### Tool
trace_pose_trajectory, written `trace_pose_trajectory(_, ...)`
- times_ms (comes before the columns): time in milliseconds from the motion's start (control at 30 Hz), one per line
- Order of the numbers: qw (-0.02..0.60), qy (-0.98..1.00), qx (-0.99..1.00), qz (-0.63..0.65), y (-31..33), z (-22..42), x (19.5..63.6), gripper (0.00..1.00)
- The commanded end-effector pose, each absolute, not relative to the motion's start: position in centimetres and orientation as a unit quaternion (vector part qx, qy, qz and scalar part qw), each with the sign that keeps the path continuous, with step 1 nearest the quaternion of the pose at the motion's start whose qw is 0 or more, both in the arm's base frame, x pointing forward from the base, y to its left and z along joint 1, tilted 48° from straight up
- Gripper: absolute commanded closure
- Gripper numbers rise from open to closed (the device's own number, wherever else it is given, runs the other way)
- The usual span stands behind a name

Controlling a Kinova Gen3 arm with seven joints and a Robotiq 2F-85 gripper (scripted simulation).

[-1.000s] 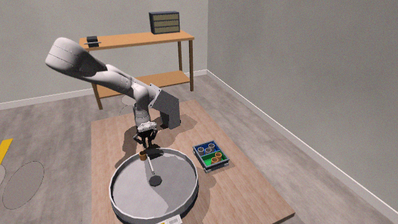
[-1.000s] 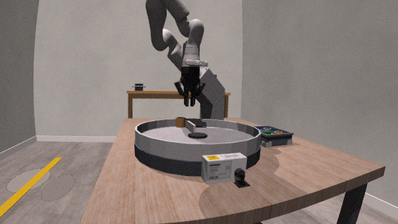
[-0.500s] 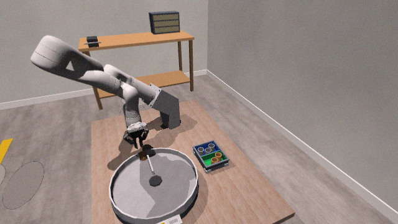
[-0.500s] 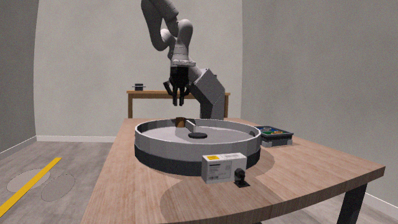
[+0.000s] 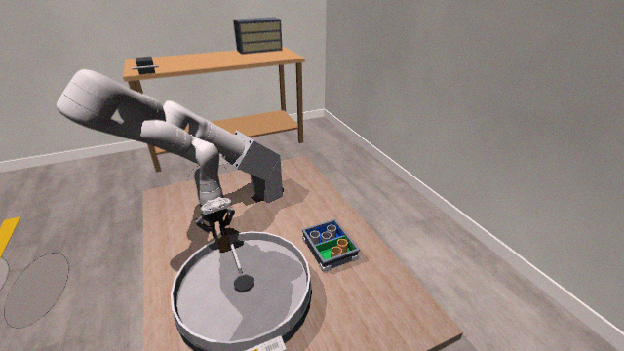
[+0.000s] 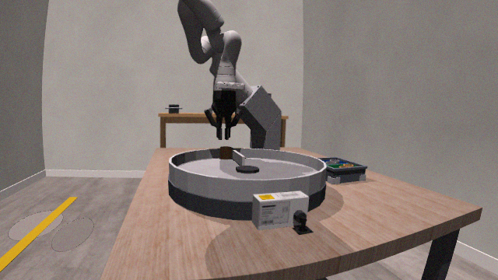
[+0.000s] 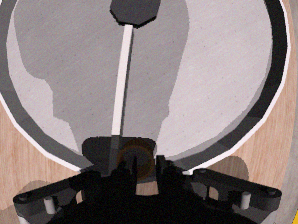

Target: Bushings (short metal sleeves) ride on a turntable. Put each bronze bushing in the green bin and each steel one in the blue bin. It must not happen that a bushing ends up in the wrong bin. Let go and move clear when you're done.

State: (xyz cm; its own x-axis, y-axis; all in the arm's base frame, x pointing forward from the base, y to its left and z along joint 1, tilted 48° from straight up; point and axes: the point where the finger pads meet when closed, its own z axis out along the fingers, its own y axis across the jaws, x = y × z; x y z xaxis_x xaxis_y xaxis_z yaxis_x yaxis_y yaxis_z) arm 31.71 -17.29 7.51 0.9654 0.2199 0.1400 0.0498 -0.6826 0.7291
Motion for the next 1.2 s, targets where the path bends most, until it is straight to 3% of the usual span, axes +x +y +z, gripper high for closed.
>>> trace_pose_trajectory(0, 0.394, 0.071, 0.911, 0.102, -17.8, 7.2, 31.3, 0.82)
trace_pose_trajectory(1167, 0.394, 0.071, 0.911, 0.102, -19.8, 5.3, 32.0, 0.82)
